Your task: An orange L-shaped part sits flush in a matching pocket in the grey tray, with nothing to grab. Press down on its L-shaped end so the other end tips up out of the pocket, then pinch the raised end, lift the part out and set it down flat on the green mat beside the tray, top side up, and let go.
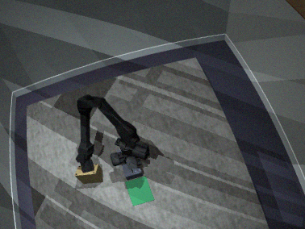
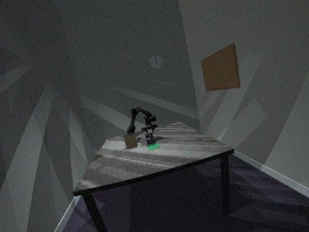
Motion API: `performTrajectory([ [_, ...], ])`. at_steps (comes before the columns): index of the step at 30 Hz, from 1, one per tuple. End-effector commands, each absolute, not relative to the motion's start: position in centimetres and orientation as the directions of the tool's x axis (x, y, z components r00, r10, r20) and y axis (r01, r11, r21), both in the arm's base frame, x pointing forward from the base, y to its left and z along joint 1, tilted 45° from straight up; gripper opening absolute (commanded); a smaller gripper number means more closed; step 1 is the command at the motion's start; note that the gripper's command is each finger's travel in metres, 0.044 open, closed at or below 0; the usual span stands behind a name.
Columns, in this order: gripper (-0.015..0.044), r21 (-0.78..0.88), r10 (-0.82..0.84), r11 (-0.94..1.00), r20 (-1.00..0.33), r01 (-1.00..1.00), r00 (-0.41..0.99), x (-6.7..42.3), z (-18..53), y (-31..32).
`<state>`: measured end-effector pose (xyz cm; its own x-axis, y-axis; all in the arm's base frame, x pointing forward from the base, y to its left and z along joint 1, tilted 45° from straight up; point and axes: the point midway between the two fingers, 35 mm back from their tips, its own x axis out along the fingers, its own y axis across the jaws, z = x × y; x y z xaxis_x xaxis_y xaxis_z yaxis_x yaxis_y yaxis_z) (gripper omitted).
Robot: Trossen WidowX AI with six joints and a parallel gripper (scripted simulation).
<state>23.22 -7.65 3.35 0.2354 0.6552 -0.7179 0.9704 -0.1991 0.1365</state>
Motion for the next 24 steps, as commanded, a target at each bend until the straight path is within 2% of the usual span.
performTrajectory([
  [1,0.0280,0.129,0.662,-0.201,-0.713,0.971,0.232,23.3,2.7,-6.9],
  [21,0.0280,0.129,0.664,-0.201,-0.710,0.971,0.232,23.8,0.9,-5.1],
  [24,0.0201,0.136,0.658,-0.198,-0.715,0.971,0.235,23.9,1.2,-5.4],
])
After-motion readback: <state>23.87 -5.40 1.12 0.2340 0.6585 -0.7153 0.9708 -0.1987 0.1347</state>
